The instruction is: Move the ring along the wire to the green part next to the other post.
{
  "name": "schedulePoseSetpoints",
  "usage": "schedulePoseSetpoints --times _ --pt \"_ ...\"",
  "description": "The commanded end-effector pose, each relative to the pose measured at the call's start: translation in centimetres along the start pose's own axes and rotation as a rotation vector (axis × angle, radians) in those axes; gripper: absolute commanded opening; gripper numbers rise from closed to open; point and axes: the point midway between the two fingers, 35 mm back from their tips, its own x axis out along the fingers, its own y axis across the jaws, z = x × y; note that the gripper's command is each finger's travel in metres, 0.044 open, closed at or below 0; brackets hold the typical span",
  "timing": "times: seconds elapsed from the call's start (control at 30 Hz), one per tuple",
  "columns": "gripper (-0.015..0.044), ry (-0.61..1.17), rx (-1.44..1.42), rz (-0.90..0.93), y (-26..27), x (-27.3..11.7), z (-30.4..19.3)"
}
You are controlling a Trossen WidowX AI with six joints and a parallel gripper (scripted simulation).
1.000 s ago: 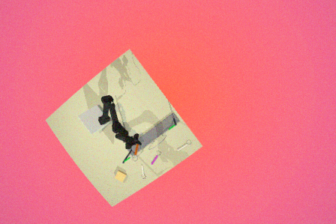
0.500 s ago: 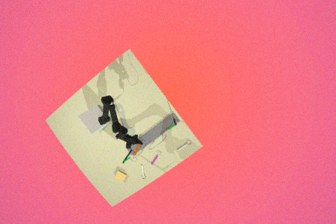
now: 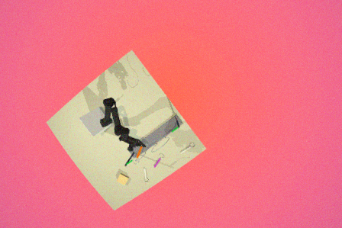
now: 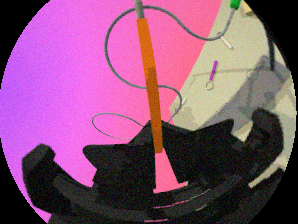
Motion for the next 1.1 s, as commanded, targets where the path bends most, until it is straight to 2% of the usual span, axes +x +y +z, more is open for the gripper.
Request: schedulePoseSetpoints --times 0.0,1.07 --pt "-0.0150 -0.013 0.077 0.045 0.5 0.0 0.1" --pt "-0.0150 -0.072 0.556 0.317 3.4 0.0 0.7"
